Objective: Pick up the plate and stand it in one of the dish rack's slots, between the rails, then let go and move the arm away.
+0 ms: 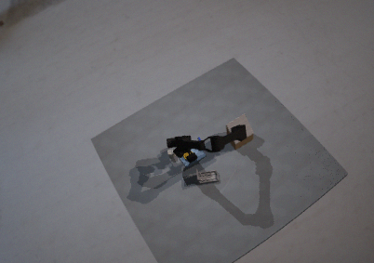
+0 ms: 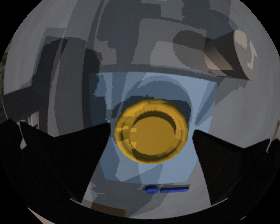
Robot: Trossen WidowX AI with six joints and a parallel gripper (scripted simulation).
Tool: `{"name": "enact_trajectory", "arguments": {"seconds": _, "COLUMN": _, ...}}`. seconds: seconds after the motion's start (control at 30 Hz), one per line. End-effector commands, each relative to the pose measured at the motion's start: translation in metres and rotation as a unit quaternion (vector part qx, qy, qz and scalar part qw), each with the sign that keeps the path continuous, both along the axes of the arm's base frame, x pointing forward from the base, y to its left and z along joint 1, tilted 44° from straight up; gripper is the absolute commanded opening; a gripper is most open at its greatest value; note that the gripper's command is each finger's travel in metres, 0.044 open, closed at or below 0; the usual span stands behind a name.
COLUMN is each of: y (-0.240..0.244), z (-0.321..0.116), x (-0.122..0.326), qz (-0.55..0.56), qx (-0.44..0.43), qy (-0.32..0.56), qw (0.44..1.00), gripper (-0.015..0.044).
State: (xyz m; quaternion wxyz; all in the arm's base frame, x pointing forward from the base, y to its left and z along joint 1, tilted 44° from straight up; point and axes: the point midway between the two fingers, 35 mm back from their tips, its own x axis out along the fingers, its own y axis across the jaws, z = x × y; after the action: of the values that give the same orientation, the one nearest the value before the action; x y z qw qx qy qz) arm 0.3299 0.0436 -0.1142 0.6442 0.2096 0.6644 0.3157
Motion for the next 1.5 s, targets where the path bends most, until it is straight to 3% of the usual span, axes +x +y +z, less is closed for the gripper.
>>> {"name": "enact_trajectory", "arguments": {"seconds": 0.0, "y": 0.005, "z": -0.004, "x": -0.003, "qz": -0.001, "qx": 0.002, "qy": 0.006, "qw": 1.000, "gripper": 0.0400}}
{"name": "enact_trajectory", "arguments": {"seconds": 0.63, "y": 0.005, "z": -0.004, "x": -0.003, "qz": -0.001, "qx": 0.002, "qy": 0.006, "qw": 1.000, "gripper": 0.0305}}
{"name": "enact_trajectory", "arguments": {"seconds": 1.03, "y": -0.028, "z": 0.023, "x": 0.012, "qz": -0.015, "qx": -0.013, "qy": 0.000, "qw": 1.000, "gripper": 0.0000}}
{"name": "enact_trajectory", "arguments": {"seconds": 1.47, "y": -0.078, "z": 0.070, "x": 0.023, "qz": -0.009, "qx": -0.011, "qy": 0.003, "qw": 1.000, "gripper": 0.0000}}
